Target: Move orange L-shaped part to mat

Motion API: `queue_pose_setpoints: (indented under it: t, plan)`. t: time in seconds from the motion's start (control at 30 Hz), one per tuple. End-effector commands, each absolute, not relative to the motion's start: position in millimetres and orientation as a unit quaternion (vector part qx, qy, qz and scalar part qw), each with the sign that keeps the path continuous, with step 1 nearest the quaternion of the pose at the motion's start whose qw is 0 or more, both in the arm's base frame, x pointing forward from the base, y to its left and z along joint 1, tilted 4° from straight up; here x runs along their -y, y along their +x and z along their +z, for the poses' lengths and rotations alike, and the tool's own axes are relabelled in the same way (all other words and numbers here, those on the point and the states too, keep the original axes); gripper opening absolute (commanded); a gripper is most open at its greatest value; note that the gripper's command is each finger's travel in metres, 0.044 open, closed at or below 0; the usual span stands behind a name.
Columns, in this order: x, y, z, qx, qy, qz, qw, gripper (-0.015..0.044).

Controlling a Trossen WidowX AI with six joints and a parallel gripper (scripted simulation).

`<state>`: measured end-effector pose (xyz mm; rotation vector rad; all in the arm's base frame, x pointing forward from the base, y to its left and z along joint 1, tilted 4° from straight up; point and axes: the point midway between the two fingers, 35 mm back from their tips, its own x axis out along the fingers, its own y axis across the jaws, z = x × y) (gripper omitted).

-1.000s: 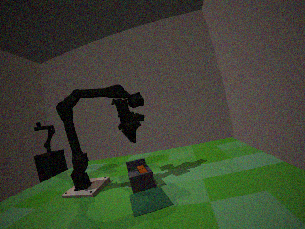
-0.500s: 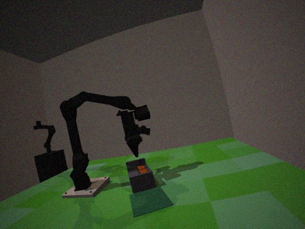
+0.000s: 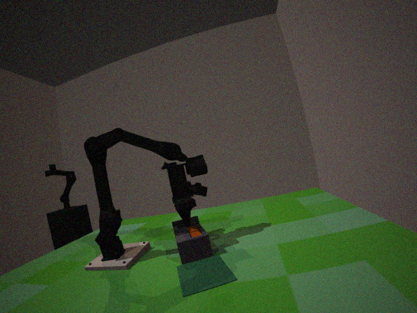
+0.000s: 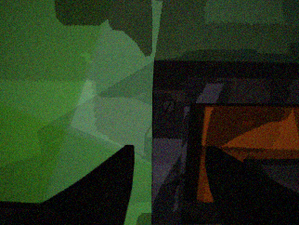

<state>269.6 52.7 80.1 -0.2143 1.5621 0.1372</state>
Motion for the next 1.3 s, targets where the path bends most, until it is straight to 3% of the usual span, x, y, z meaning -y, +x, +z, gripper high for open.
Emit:
queue_pose_setpoints:
  t: [0.0, 1.27]
  plan:
    - [-51.0, 268.1, 71.0, -0.707, -0.1, 0.061, 0.698, 0.018]
    - [-51.1, 267.7, 49.4, -0.704, -0.097, 0.062, 0.701, 0.018]
